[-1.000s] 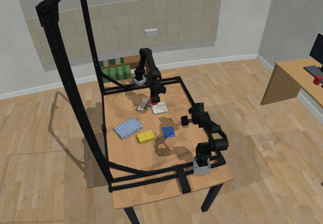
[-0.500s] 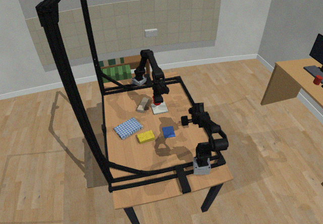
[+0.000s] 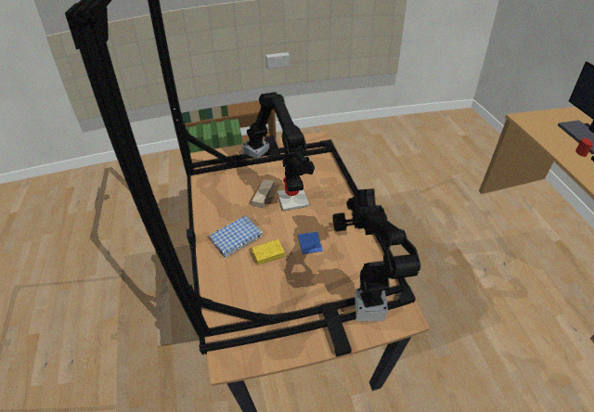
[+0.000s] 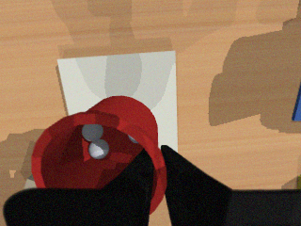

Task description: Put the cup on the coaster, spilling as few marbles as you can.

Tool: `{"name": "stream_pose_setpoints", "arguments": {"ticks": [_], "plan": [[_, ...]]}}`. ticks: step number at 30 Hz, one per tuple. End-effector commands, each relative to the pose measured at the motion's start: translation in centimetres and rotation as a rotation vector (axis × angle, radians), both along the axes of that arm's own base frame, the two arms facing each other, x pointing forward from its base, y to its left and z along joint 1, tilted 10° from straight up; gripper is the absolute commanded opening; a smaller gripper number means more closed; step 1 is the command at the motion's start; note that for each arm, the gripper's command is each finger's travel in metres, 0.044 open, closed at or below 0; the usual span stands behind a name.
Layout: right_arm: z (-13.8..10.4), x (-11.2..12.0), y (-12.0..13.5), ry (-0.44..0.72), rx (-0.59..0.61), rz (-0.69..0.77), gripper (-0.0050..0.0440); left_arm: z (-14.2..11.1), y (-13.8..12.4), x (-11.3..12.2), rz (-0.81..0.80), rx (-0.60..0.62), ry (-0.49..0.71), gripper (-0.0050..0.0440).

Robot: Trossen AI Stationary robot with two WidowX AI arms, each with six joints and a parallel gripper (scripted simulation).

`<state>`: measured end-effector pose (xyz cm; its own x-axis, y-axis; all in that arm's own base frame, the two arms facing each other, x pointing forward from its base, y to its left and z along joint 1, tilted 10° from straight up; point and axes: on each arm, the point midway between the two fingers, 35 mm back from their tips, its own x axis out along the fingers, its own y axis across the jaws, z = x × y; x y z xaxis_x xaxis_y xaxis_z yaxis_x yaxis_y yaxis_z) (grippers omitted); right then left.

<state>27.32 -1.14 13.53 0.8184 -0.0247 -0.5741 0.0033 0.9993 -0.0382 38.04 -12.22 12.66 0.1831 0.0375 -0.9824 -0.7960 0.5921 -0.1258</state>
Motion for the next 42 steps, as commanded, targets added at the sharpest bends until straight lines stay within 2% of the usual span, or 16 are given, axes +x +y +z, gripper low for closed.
{"name": "stream_pose_setpoints", "arguments": {"ticks": [1, 30, 42], "plan": [[0.0, 0.0, 0.0, 0.001, 0.000, 0.000, 0.0400, -0.9, 0.0, 0.1, -0.003, 0.001, 0.011, 0.0000], [0.0, 0.0, 0.0, 0.001, 0.000, 0.000, 0.0400, -4.9, 0.4, 1.1, -0.003, 0.001, 0.012, 0.0000], [0.0, 0.0, 0.0, 0.001, 0.000, 0.000, 0.0400, -5.0, 0.4, 1.1, -0.003, 0.001, 0.012, 0.0000]]}}
